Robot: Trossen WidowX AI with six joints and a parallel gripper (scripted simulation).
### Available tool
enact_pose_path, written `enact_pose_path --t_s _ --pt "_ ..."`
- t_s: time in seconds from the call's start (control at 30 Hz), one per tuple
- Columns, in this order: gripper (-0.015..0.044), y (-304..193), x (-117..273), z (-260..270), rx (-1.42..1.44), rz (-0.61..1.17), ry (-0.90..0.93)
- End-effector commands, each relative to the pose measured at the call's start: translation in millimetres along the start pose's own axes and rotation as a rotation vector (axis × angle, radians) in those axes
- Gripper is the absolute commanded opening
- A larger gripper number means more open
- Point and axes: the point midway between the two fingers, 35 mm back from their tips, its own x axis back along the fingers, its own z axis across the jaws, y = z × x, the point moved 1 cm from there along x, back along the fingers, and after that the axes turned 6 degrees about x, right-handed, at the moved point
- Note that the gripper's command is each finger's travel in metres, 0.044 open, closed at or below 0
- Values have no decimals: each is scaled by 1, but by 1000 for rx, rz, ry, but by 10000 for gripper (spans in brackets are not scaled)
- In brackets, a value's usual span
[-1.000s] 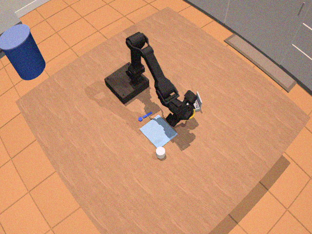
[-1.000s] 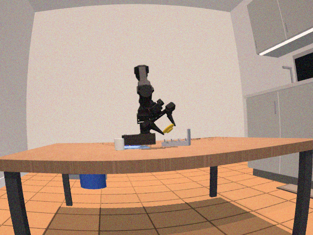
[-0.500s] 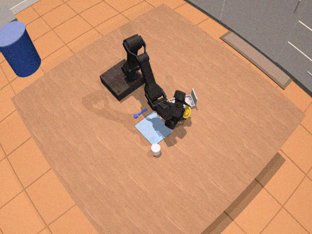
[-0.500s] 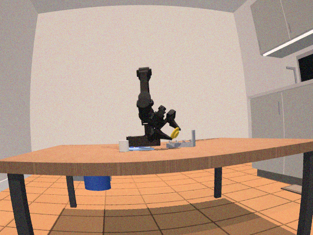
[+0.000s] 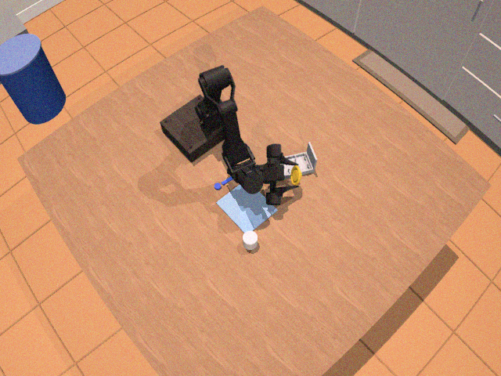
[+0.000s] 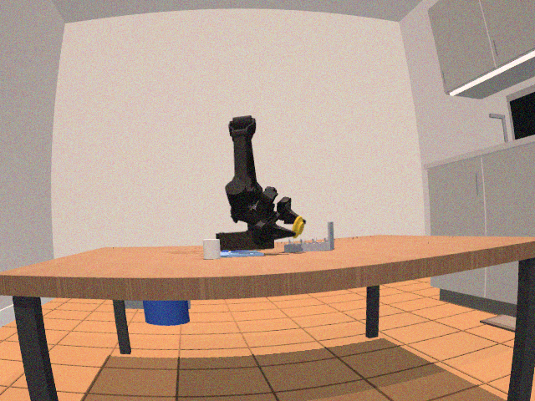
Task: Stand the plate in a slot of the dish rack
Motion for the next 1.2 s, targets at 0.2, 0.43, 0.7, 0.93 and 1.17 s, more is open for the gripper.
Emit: enact_pose_path --t_s 0.2,0.43,0.7,0.93,1.17 --pt "0 -12 16 24 240 -147 91" --pt "0 -19 29 44 408 -240 140" --pt "0 -22 37 57 499 -288 164" --pt "0 -22 37 57 499 -288 164" --pt "0 -30 32 54 507 -287 161"
